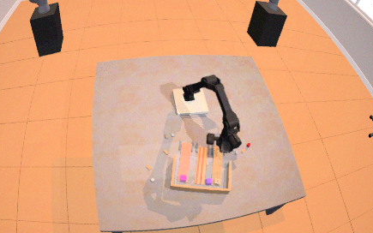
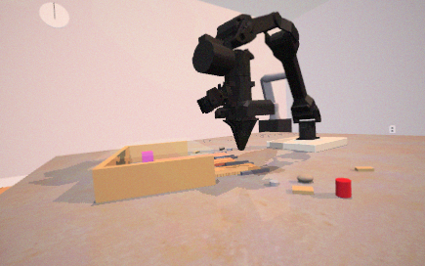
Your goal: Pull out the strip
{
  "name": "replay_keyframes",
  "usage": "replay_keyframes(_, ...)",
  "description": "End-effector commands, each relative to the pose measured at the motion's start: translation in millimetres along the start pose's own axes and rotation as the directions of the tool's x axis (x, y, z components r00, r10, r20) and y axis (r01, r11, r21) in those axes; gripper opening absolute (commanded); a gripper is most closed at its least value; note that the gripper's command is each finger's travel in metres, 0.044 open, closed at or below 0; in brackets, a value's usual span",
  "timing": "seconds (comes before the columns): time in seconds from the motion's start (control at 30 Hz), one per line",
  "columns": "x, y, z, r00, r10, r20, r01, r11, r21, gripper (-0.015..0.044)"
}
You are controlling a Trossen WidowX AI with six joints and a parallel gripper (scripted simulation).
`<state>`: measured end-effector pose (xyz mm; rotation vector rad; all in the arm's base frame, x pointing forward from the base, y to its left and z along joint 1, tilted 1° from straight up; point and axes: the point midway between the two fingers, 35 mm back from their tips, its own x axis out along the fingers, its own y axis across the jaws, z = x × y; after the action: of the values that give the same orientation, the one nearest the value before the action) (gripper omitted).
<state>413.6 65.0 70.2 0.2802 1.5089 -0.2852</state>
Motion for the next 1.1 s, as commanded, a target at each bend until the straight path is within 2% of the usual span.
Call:
replay_keyframes(0.0,7.3,0.4,-0.6,1.0,0.002,-0.001,-0.002,1.0,0.004,0.0)
replay_keyframes(0.63,37.9,-0.1,-5.5,1.0,0.002,-0.001,-0.002,1.0,0.004,0.0)
replay_keyframes(1.07,39.1,-0.2,-5.7,1.0,0.002,-0.001,-0.002,1.0,0.004,0.0)
